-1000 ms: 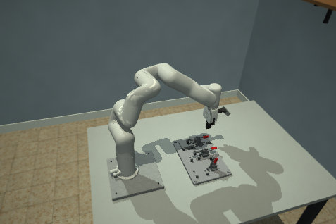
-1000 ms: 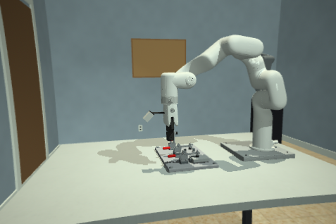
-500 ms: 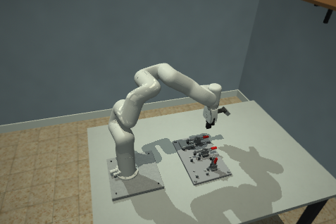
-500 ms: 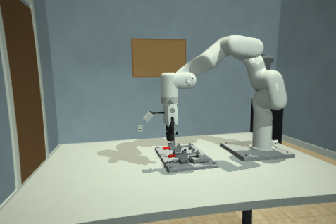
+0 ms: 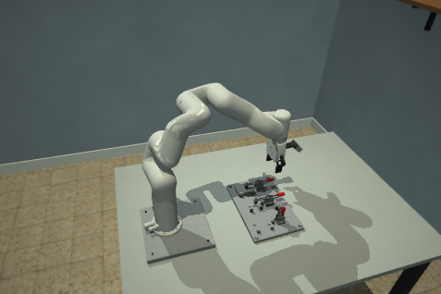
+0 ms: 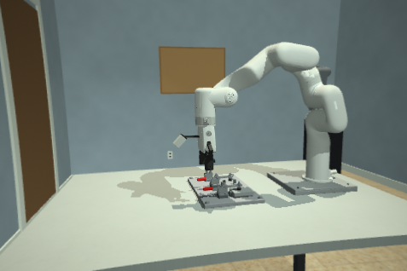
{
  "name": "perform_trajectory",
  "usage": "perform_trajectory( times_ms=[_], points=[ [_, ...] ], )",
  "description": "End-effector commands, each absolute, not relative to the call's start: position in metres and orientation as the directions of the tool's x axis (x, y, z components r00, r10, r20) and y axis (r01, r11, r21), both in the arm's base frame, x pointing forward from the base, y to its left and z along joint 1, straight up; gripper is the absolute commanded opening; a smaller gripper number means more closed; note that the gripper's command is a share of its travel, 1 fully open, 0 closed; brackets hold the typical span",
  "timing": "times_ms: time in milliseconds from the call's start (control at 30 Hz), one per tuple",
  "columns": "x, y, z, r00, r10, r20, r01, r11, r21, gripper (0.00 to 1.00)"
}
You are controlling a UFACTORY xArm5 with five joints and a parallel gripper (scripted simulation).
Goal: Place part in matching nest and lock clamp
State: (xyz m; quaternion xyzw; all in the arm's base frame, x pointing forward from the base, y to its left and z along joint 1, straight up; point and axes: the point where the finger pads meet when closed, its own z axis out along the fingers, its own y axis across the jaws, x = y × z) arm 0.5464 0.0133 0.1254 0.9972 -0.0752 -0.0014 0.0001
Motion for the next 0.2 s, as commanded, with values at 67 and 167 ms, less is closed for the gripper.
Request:
perform_trajectory(
  times_ms=[67,167],
  points=[
    [0.5476,0.0133,0.1272,0.989,-0.150,0.002,-0.150,-0.989,0.000,1.00],
    [0.5476,0.0133,0.1272,0.989,-0.150,0.002,-0.150,-0.989,0.000,1.00]
  ],
)
